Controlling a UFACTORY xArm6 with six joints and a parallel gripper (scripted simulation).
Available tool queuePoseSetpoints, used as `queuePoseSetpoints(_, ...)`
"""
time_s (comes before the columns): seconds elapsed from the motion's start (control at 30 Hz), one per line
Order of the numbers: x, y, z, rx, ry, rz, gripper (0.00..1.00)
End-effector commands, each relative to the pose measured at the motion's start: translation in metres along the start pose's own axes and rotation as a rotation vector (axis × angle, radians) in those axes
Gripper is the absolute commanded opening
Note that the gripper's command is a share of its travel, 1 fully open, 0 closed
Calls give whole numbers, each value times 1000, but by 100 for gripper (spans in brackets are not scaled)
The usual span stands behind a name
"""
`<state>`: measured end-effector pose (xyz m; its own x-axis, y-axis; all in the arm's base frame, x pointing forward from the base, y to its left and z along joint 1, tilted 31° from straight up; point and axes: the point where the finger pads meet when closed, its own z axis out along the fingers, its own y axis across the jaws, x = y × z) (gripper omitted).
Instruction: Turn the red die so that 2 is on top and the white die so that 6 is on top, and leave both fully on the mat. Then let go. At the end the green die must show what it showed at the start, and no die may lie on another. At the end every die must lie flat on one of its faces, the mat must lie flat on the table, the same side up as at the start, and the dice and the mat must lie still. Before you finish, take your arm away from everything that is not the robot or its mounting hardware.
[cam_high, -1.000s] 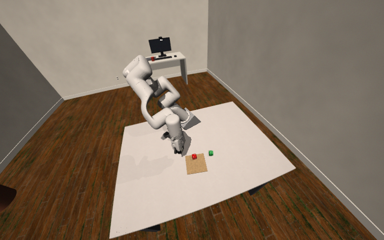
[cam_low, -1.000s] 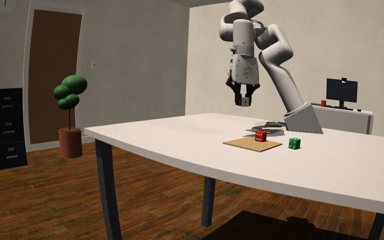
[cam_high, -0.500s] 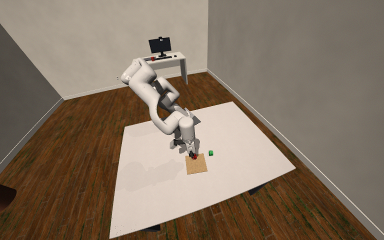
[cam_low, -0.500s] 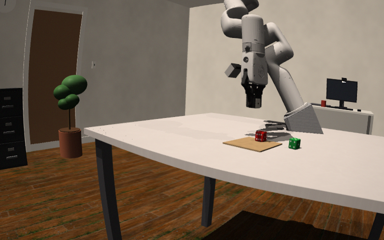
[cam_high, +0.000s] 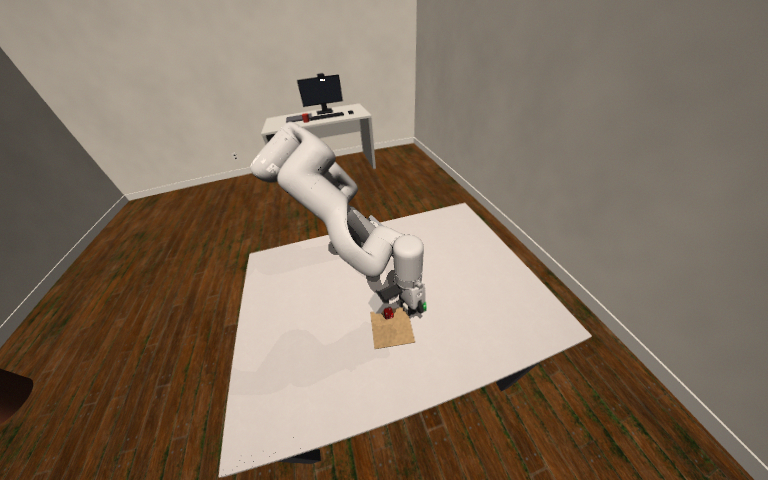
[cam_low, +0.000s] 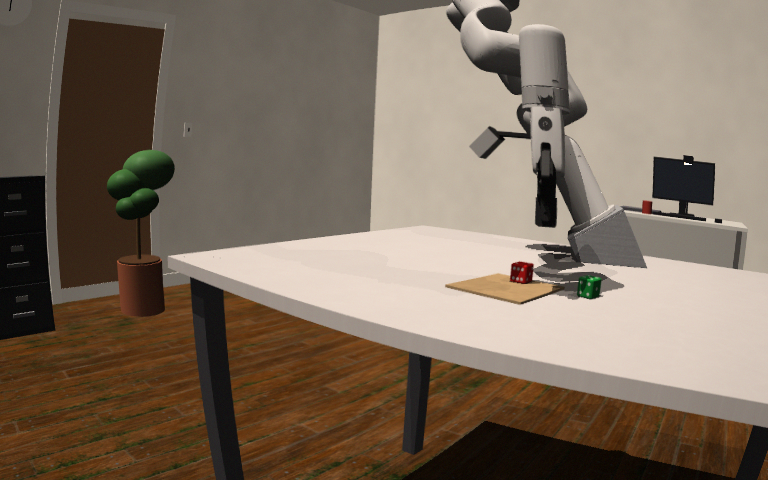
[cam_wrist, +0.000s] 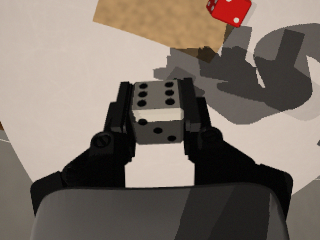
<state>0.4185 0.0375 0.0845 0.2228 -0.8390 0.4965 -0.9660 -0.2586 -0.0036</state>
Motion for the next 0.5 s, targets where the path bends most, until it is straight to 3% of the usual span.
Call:
queuePoseSetpoints(0.0, -30, -21, 5, -10, 1, -173, 27)
queuePoseSetpoints(0.1, -32, -22, 5, -10, 2, -182, 27)
queuePoseSetpoints(0.13, -51, -30, 9, -10, 5, -281, 27)
queuePoseSetpoints(0.47, -104, -47, 20, -12, 15, -541, 27)
